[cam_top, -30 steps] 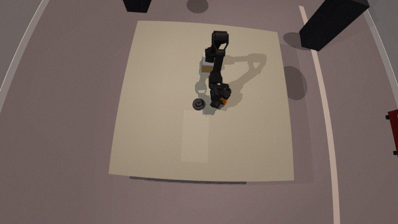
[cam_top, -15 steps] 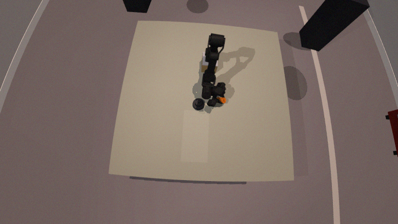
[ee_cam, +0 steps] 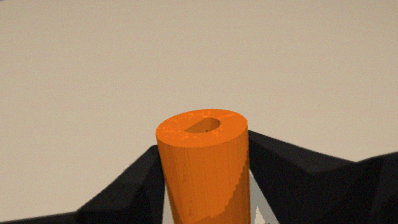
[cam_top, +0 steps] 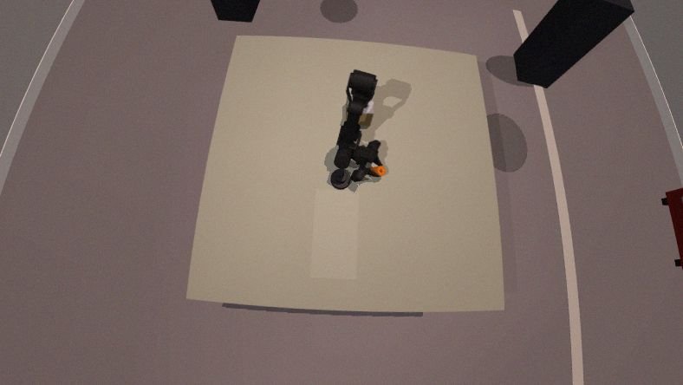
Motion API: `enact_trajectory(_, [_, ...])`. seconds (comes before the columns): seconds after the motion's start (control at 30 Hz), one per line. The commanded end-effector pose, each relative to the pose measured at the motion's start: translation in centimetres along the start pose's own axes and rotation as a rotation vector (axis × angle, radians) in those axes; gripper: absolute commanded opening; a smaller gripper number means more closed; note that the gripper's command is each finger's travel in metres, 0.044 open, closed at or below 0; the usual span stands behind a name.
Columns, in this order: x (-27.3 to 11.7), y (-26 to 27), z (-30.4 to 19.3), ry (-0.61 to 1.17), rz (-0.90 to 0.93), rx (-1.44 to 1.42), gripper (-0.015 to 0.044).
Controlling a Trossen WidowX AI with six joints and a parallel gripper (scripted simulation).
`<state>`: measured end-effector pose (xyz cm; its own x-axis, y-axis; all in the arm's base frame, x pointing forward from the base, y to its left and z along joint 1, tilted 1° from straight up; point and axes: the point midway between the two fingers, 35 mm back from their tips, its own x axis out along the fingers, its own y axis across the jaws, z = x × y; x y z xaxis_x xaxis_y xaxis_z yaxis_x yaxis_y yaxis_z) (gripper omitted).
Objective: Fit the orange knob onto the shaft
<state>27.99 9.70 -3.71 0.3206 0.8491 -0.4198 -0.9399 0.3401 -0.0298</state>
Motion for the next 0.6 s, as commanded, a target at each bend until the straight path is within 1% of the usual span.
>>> enact_trajectory(0.0, [-0.38,0.2,-0.39,-0.069,0.001,0.0,0.0179])
enact_trajectory(0.07, [-0.41,0.2,-0.43,-0.076,0.001,0.0,0.0179])
enact_trajectory(0.2, [-0.47,0.18,-0.23,-0.017,0.001,0.0,0.0179])
enact_trajectory(0.3, [-0.33,0.13,-0.25,-0.042,0.002,0.003,0.0258])
enact_trajectory(0.57, [-0.33,0.13,-0.25,-0.042,0.002,0.003,0.026])
